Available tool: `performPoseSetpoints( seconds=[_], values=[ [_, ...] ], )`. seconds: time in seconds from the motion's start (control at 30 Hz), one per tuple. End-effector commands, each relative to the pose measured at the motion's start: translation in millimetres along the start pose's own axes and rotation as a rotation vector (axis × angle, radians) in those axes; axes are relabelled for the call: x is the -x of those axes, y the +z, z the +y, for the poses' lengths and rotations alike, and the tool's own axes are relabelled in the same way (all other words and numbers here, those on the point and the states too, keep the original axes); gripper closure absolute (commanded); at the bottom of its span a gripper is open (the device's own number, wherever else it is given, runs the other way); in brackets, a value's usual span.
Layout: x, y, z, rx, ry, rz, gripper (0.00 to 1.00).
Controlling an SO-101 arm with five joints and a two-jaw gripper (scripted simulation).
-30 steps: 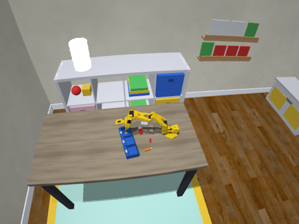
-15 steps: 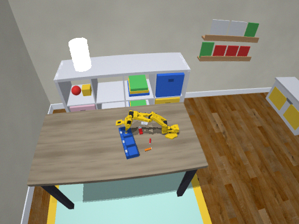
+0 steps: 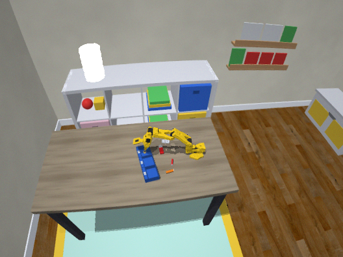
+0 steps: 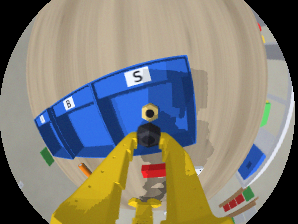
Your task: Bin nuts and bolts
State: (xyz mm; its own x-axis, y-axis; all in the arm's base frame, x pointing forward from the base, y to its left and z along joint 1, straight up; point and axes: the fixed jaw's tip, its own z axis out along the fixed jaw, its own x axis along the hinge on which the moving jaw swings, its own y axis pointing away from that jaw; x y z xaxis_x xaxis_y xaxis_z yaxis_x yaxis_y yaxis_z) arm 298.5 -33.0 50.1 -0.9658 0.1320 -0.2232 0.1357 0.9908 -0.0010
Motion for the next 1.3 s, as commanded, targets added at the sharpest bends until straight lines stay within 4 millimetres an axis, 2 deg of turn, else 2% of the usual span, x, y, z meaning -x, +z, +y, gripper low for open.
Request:
performPoseSetpoints(
  seconds=[0.0,1.27],
  values=[
    [6.2,-11.1,2.0,0.002,-0.018,-0.046,1.0],
    [5.4,-4.0,2.0,0.002,-0.018,-0.046,1.0]
  ],
)
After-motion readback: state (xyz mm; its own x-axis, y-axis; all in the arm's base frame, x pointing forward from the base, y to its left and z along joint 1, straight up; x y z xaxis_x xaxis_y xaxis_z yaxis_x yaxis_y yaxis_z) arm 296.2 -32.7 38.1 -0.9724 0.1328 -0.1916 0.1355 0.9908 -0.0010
